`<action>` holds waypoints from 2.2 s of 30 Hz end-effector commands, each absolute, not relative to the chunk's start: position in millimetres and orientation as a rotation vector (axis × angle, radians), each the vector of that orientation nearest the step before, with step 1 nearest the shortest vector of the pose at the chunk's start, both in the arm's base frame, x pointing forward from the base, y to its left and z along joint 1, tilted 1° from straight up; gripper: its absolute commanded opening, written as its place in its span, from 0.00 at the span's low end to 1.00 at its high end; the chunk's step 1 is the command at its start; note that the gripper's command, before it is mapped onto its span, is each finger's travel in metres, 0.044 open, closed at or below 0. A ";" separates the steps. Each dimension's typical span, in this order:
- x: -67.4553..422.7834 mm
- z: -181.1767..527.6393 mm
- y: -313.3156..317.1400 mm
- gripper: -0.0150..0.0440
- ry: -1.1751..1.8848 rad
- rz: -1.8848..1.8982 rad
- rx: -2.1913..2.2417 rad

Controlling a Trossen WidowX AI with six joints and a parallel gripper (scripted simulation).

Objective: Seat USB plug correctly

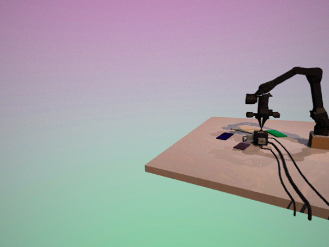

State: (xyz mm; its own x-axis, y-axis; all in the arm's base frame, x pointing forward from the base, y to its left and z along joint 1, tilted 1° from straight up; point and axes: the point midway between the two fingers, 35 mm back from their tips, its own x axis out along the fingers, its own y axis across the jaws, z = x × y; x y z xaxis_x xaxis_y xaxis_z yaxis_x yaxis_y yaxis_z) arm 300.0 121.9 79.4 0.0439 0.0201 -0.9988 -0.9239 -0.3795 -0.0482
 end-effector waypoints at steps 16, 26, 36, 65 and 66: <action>299.9 81.0 121.9 0.25 0.955 1.457 -1.502; 299.7 87.7 121.7 0.25 0.955 1.457 -1.502; 299.4 94.4 121.5 0.25 0.955 1.457 -1.502; 298.3 107.9 121.0 0.25 0.968 1.448 -1.489; 298.2 107.6 120.9 0.25 0.978 1.438 -1.478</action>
